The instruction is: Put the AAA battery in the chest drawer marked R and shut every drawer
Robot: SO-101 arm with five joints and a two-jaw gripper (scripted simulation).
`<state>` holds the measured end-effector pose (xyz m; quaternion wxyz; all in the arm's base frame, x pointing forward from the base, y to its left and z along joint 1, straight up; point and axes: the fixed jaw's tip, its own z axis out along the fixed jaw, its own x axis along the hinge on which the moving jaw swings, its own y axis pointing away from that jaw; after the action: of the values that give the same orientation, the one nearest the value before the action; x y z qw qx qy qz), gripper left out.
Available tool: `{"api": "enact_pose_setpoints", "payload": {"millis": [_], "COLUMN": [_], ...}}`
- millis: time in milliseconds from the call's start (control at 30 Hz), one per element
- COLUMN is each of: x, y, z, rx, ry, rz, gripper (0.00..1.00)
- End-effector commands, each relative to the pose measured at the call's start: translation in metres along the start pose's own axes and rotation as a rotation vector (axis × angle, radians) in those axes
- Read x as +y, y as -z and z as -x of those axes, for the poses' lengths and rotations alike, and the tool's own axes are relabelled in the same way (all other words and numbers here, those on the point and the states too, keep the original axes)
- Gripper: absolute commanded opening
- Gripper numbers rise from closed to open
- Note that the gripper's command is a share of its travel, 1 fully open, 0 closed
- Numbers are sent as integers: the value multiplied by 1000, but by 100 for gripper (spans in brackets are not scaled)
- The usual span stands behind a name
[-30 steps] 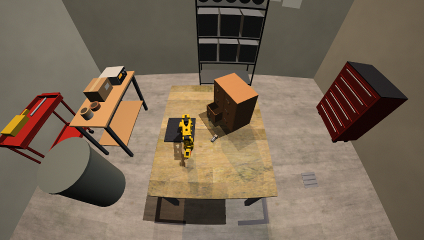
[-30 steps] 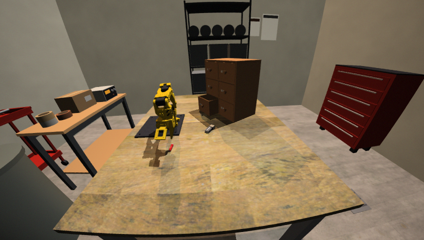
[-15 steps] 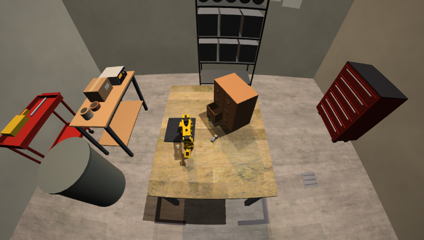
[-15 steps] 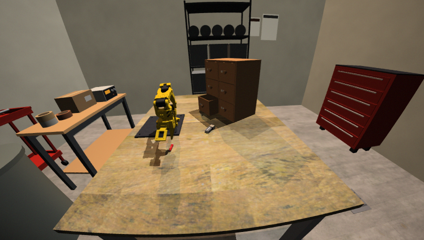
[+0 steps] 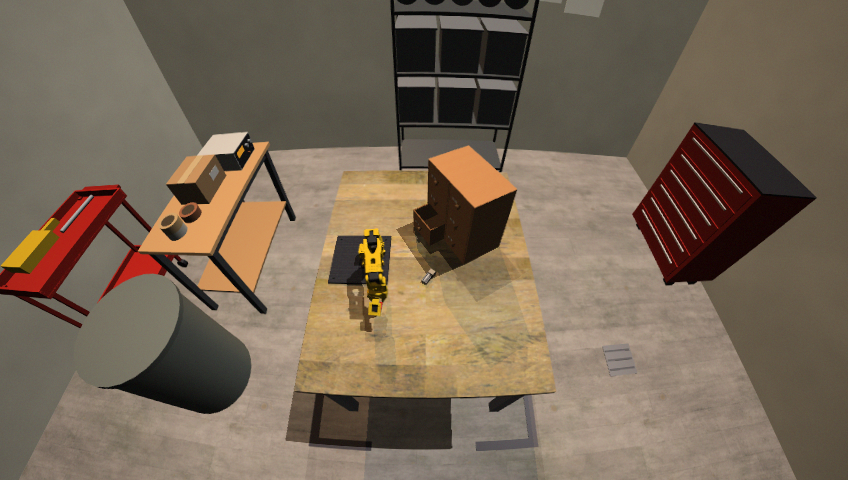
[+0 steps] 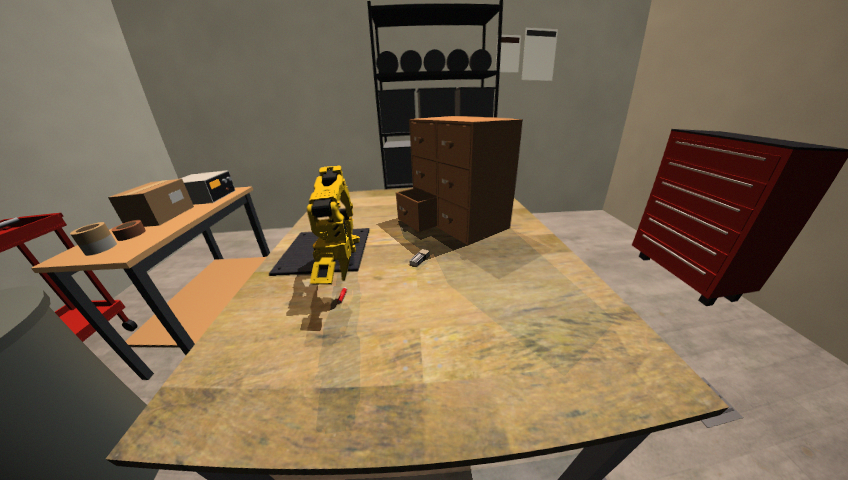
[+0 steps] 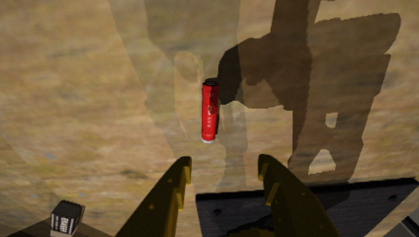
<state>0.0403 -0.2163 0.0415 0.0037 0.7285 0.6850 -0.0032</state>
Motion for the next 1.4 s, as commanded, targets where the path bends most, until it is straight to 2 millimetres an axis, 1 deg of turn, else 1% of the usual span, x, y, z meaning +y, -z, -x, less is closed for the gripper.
{"api": "enact_pose_setpoints", "payload": {"millis": [0, 267, 433, 833, 933, 1367], "x": [-2, -2, -1, -1, 0, 0], "y": [-2, -2, -18, -18, -28, -28], "z": [-2, -2, 0, 0, 1, 1], "rx": [10, 10, 10, 10, 10, 10], "ry": [-8, -8, -8, -8, -8, -8], "rz": [-1, -1, -1, -1, -1, -1], "gripper": [19, 19, 19, 19, 19, 19]}}
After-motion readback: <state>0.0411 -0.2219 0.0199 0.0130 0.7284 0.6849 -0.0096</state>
